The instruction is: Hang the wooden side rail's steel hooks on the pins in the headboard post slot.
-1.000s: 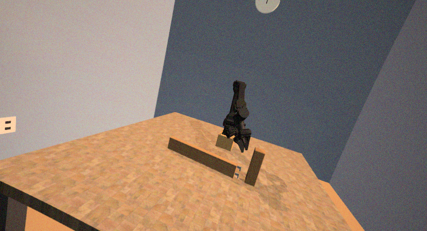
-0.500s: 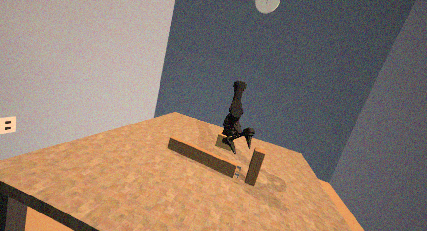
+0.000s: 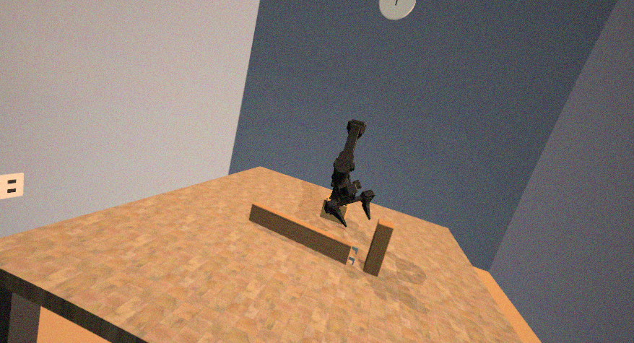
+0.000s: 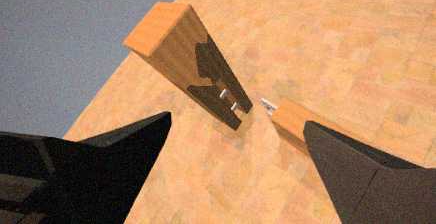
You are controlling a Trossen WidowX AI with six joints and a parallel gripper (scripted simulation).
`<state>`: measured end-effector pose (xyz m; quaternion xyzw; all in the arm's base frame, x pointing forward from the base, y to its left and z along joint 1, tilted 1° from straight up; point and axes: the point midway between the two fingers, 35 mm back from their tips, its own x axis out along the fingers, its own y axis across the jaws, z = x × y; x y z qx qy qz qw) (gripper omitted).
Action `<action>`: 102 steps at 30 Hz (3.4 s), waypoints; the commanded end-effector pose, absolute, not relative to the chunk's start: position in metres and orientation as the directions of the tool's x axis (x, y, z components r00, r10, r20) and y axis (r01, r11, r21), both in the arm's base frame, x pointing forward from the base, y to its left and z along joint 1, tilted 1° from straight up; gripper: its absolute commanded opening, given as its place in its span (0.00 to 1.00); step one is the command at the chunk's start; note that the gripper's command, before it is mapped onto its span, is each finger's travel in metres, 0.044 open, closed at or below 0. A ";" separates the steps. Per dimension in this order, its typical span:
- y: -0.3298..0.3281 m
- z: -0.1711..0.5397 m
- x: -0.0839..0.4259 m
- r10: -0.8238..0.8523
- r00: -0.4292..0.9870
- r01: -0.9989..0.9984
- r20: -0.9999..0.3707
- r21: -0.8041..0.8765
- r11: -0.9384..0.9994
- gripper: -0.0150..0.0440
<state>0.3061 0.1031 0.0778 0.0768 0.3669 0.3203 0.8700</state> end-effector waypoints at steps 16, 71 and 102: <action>0.096 0.080 0.306 0.670 0.533 -0.801 -0.517 -0.055 0.596 1.00; 0.050 0.090 0.355 0.070 0.106 0.993 -0.992 0.109 0.049 1.00; 0.045 0.039 0.357 0.003 0.054 0.989 -0.999 0.053 -0.140 1.00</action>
